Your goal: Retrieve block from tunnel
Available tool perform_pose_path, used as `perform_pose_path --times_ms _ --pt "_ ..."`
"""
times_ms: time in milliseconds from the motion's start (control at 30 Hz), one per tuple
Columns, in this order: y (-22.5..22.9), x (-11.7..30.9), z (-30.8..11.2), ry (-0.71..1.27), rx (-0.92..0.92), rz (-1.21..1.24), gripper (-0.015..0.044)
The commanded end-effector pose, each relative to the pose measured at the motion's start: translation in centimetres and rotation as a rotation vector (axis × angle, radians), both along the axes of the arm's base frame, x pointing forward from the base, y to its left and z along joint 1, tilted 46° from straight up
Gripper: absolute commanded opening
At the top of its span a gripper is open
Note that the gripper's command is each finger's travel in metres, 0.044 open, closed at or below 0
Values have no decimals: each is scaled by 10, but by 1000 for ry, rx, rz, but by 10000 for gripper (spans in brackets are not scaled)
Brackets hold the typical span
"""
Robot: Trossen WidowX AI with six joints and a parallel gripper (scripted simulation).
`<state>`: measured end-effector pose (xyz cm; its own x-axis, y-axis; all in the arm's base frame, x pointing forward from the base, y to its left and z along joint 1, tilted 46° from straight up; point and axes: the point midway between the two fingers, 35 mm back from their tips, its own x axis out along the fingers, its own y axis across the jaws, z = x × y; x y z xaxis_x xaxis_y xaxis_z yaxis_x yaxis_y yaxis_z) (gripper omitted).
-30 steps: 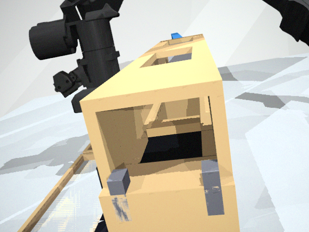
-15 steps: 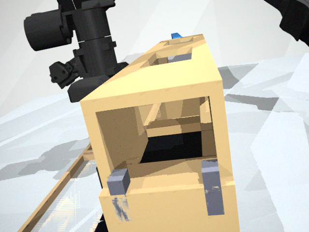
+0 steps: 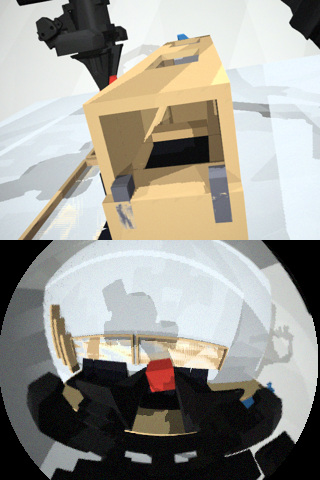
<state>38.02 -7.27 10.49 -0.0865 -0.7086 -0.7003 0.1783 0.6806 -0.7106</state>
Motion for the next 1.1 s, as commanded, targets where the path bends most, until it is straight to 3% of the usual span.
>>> perform_pose_path --times_ms 0,300,667,1067 --pt "12 0 11 -4 4 -1 0" --pt "29 0 26 -21 -11 30 0" --pt "76 7 26 -344 -121 364 0" --pt "78 -6 24 -348 -124 368 0"
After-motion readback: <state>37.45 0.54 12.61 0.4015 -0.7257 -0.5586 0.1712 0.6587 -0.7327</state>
